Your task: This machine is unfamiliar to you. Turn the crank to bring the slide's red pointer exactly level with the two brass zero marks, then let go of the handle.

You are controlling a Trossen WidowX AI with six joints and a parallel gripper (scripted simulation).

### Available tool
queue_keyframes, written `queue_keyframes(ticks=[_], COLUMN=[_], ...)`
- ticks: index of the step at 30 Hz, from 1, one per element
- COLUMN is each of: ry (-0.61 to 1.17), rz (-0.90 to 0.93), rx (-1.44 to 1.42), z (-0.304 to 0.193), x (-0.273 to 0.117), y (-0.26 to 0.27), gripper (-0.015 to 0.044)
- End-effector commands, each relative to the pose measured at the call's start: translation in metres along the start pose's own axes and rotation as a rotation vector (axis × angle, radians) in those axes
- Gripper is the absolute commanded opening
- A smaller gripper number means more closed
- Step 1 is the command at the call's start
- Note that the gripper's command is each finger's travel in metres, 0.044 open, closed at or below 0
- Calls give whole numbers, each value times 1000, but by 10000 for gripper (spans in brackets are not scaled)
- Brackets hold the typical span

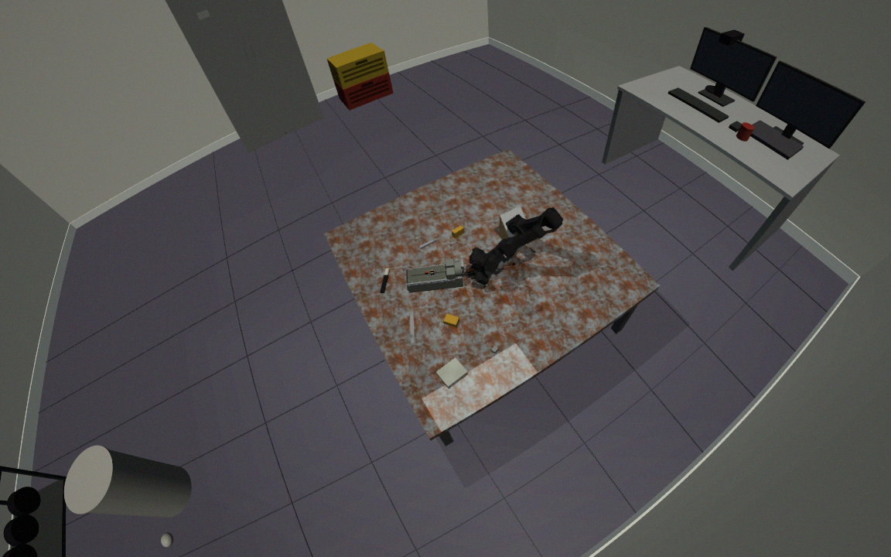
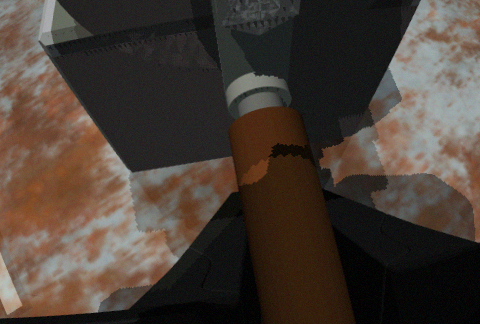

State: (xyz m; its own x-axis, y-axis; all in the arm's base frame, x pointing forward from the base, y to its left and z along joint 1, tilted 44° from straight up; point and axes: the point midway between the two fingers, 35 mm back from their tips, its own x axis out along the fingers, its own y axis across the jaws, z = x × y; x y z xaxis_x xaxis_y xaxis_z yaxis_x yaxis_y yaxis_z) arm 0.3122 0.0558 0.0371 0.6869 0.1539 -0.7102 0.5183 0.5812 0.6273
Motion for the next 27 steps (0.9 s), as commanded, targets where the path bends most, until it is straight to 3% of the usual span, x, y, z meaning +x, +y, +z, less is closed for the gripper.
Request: queue_keyframes(ticks=[1, 27], ry=[6, 6], rz=[25, 26], rx=[-3, -3], z=[0, 0], x=[0, -1], y=[9, 12], gripper=[0, 0])
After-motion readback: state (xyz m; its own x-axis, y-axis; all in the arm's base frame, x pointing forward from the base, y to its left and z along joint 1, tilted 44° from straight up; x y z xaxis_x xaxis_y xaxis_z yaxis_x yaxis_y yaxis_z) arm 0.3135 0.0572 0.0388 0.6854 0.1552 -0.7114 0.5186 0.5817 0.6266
